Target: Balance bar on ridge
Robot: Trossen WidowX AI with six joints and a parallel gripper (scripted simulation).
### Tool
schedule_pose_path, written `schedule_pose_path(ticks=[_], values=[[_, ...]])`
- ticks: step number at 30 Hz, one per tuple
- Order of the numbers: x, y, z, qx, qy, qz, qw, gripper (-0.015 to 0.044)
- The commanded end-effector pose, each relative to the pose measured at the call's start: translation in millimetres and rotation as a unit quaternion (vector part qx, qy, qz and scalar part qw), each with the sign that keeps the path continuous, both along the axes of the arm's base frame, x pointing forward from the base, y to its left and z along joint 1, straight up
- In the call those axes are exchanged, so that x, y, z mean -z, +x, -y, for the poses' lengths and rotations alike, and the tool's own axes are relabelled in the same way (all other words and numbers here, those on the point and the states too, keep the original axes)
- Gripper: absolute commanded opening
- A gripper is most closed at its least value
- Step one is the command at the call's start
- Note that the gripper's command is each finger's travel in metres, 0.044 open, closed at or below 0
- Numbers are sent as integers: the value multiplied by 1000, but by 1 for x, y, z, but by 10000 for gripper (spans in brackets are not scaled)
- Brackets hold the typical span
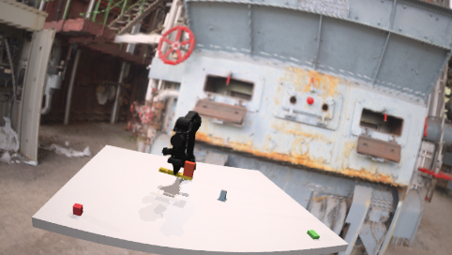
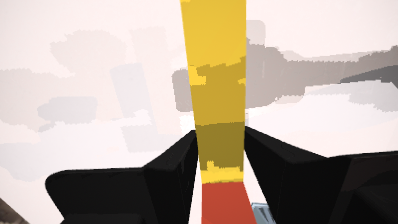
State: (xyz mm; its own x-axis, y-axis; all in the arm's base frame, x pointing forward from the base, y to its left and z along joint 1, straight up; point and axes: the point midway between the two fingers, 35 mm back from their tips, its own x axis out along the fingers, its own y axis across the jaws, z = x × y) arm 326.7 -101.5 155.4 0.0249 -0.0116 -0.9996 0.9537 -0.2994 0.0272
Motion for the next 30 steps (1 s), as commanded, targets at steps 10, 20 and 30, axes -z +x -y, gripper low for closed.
schedule_pose_path(ticks=[10,20,30], values=[[-3,9,-50,-141,-1,3,990,0],[-4,13,-89,-250,-2,3,968,0],[-4,14,-128,-356,-4,3,935,0]])
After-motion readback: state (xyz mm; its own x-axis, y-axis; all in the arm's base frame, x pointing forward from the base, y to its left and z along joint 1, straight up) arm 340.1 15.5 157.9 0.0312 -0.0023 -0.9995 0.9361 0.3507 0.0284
